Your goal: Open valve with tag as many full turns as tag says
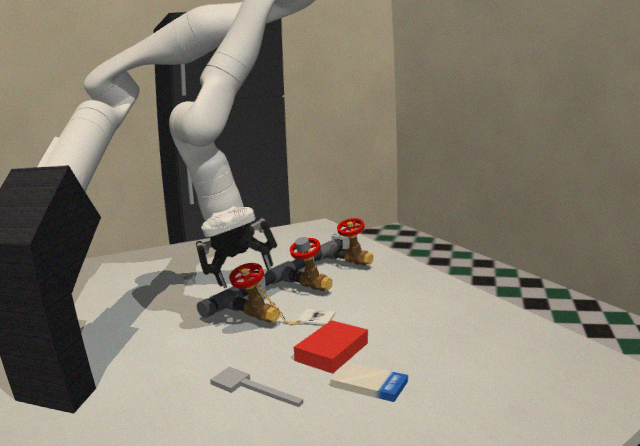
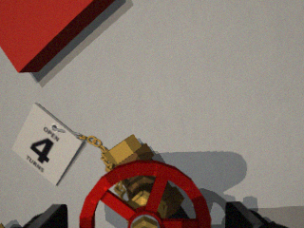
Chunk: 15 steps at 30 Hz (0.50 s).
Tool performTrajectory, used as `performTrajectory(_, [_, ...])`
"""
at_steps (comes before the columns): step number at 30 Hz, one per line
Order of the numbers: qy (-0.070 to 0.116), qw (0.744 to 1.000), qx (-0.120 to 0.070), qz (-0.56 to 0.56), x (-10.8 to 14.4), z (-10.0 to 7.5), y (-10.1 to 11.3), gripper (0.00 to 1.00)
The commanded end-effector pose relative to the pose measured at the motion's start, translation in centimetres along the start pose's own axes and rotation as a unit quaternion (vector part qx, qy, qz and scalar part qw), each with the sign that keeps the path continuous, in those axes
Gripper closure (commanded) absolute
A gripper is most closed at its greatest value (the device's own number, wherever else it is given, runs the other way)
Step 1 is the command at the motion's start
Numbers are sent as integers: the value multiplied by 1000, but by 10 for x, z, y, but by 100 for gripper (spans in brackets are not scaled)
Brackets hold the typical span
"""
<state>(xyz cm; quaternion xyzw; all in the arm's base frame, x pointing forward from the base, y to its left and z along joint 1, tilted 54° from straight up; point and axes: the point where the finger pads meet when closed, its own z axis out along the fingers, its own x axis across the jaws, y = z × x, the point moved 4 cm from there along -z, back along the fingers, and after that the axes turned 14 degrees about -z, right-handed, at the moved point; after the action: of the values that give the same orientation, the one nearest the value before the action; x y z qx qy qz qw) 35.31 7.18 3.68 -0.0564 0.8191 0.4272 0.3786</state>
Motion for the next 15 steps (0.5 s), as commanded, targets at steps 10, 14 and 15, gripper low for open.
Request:
performTrajectory(10, [-2,1000,-2,-4,-2,0,3,0])
performTrajectory(14, [-2,1000,-2,-2,-2,0,3,0])
performTrajectory(15, [-2,1000,-2,-2,-2,0,3,0])
